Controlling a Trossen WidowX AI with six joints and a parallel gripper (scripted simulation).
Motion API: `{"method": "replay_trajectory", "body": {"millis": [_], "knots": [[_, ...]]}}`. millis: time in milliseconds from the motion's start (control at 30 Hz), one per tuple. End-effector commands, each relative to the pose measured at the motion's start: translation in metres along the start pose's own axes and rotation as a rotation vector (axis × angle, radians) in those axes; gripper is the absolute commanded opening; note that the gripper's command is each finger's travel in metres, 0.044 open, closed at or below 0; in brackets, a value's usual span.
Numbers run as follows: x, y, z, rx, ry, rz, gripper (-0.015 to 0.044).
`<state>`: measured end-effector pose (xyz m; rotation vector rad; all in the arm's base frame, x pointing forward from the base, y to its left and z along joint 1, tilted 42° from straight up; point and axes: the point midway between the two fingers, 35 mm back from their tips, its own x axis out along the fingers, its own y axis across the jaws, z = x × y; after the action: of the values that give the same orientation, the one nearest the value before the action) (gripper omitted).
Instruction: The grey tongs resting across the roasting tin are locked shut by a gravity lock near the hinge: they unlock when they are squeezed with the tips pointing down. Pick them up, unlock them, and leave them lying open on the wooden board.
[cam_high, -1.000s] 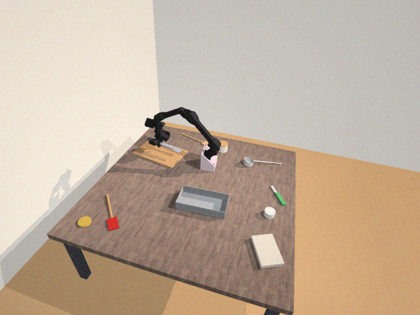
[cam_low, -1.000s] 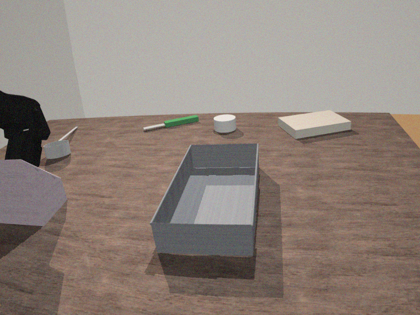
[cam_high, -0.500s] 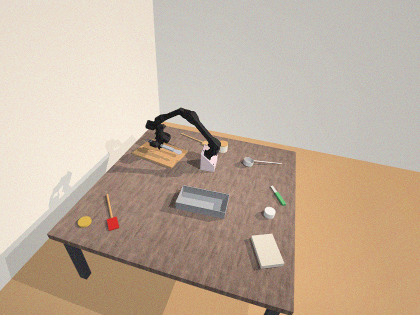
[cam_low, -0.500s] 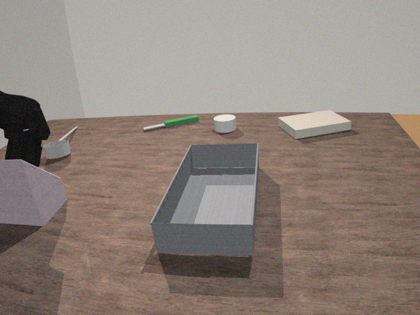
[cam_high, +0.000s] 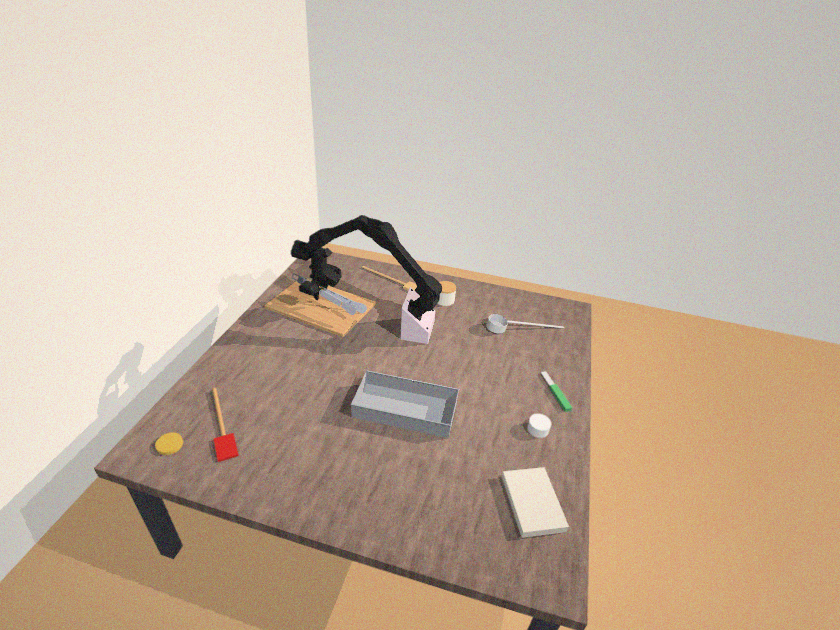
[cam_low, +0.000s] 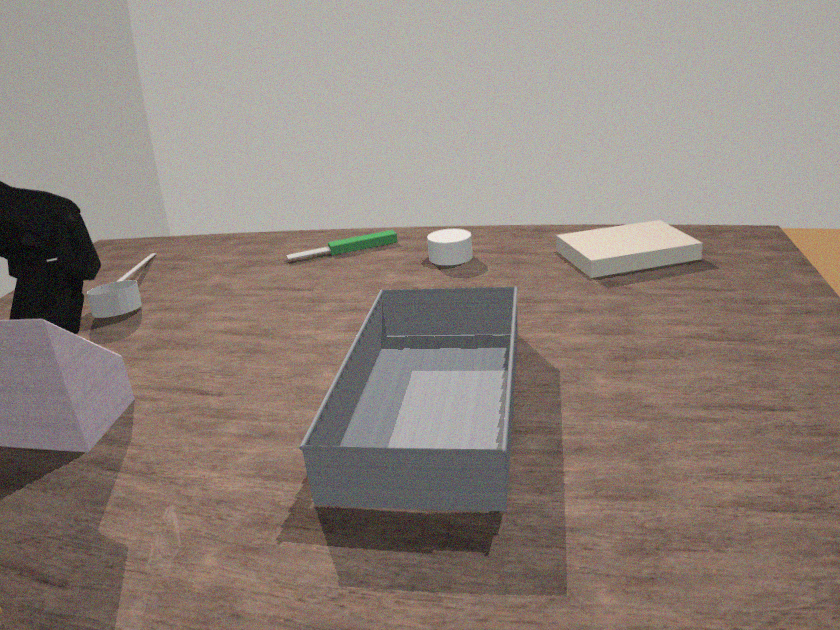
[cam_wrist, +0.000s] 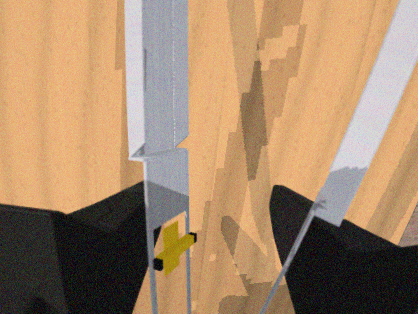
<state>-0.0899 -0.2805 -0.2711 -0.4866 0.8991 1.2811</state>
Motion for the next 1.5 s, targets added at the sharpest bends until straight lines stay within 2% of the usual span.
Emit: {"method": "replay_trajectory", "body": {"millis": [0,167,300,400,767,1467], "knots": [[0.000,0.000,0.000,0.000,0.000,0.000,0.0323],[0.000,0.000,0.000,0.000,0.000,0.000,0.0440],[-0.002,0.002,-0.001,0.001,0.000,0.002,0.0440],[-0.018,0.019,-0.007,0.013,0.002,0.019,0.0440],[-0.112,0.146,-0.005,0.089,-0.023,0.130,0.0440],[-0.112,0.147,-0.003,0.087,-0.031,0.132,0.0440]]}}
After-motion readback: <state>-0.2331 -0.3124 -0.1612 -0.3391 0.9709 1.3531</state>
